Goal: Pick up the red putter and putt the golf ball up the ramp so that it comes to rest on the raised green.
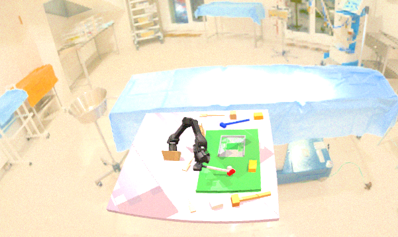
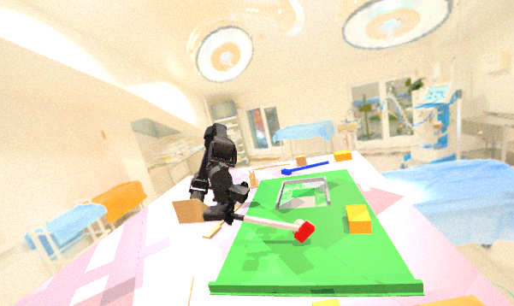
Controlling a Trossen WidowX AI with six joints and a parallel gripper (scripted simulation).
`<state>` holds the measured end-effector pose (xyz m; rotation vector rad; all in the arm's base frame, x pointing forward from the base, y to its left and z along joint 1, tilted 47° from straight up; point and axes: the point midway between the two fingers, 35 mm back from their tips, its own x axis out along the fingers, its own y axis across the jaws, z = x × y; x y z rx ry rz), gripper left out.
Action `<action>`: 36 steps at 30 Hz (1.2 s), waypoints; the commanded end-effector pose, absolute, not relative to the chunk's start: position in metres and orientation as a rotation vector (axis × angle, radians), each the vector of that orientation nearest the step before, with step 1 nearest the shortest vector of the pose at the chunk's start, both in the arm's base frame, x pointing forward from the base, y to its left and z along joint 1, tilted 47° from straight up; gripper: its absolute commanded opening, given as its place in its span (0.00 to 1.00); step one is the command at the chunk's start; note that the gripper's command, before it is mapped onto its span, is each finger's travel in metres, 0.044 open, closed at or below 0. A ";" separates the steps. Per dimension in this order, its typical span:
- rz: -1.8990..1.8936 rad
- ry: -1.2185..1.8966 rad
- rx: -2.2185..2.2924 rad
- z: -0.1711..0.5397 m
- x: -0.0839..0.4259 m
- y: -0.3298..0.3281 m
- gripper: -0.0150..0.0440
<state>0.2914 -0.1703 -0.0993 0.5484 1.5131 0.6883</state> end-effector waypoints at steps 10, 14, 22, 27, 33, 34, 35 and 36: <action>0.688 1.513 0.549 -0.106 0.291 -0.164 0.25; 0.688 1.513 0.549 -0.106 0.291 -0.164 0.25; 0.685 1.508 0.552 -0.117 0.293 -0.174 0.25; 0.681 1.504 0.555 -0.128 0.293 -0.183 0.25; 0.684 1.505 0.560 -0.125 0.293 -0.178 0.25; 0.684 1.505 0.560 -0.120 0.294 -0.174 0.25; 0.683 1.505 0.560 -0.111 0.295 -0.167 0.25; 0.683 1.505 0.560 -0.101 0.296 -0.158 0.25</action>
